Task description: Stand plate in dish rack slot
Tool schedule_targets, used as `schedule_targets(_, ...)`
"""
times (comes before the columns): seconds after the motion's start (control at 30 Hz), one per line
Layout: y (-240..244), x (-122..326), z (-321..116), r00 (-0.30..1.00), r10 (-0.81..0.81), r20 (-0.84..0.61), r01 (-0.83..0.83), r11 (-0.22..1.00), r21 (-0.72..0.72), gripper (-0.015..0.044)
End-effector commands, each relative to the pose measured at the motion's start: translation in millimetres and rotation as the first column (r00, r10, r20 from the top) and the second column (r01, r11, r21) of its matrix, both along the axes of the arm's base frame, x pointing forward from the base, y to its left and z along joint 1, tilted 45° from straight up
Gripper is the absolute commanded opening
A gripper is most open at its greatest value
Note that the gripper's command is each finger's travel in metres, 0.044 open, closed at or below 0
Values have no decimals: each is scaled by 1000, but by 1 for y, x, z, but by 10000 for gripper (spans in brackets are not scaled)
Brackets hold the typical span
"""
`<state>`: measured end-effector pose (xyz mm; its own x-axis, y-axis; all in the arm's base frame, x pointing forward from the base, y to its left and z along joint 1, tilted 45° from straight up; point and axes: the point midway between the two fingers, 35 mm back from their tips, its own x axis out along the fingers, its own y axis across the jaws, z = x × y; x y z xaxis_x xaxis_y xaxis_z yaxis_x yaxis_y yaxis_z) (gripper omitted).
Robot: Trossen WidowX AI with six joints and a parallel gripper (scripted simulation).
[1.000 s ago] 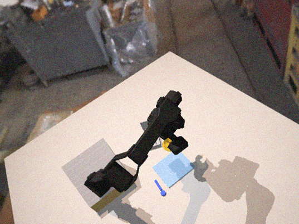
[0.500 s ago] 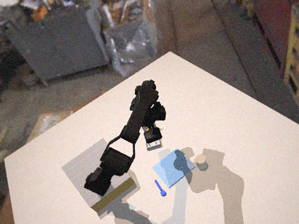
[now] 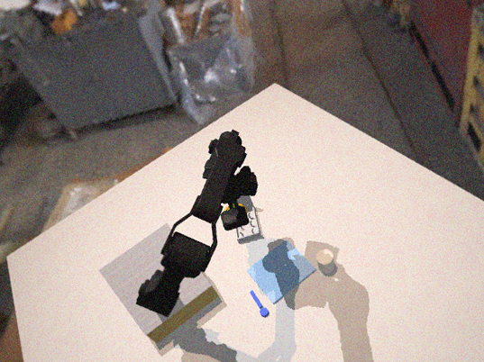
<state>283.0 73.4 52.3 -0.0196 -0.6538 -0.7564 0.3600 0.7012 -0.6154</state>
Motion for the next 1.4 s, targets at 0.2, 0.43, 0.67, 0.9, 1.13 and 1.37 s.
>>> schedule_targets(0.2,-15,-5,-27,982,81,-171,-51,984,169,0)
schedule_targets(0.43,-23,-7,-43,952,180,-246,-99,946,307,0)
schedule_targets(0.67,-30,-9,-59,915,298,-272,-154,881,448,0)
schedule_targets(0.9,-36,-9,-72,871,424,-248,-219,786,578,0)
schedule_targets(1.13,-42,-9,-83,819,546,-177,-298,668,682,0)
schedule_targets(1.37,-48,-8,-92,754,653,-71,-389,532,752,0)
